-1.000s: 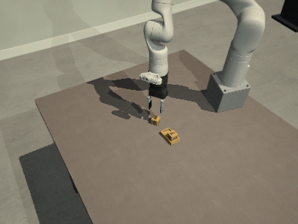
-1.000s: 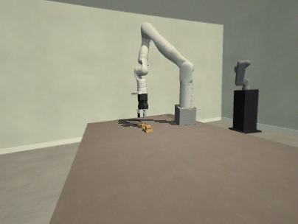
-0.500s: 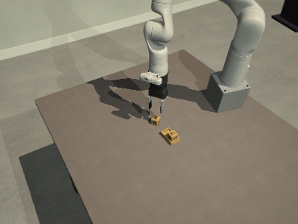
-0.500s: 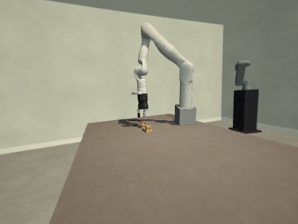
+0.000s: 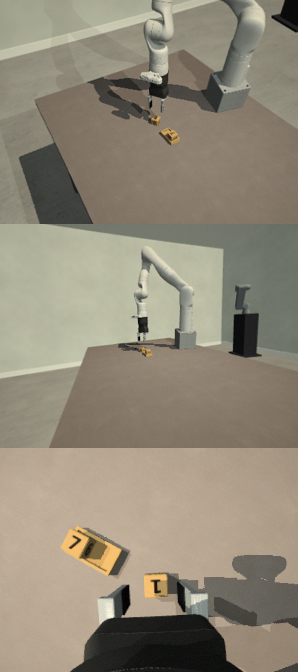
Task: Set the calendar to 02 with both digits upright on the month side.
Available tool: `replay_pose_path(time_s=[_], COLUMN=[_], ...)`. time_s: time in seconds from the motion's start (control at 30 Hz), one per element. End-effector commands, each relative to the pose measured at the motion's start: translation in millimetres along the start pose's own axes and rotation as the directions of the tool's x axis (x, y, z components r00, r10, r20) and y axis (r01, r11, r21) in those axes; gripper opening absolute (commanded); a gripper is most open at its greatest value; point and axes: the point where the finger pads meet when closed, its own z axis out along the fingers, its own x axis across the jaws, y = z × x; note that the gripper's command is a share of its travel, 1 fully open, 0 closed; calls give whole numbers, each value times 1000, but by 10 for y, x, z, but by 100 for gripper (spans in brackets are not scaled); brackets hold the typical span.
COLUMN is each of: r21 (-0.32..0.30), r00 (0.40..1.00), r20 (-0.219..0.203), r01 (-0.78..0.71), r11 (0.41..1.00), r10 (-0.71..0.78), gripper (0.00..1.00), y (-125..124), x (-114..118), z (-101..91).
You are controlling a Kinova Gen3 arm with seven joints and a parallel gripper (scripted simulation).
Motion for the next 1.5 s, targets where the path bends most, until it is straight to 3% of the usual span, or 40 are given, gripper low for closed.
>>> replay_pose_path(time_s=[0.0,0.03,0.07,1.47], r21=[-1,-1,-1,-1], r00=[1000,1000,1000,1000], r20=[-6,-6,-6,-6], r01=[-9,-9,-9,-9], r11=[1000,1000,1000,1000], r10=[9,9,9,9], gripper=[100,100,90,90], y=[13,13,13,15], x=[44,44,44,41], z=[-63,-64,-64,-52])
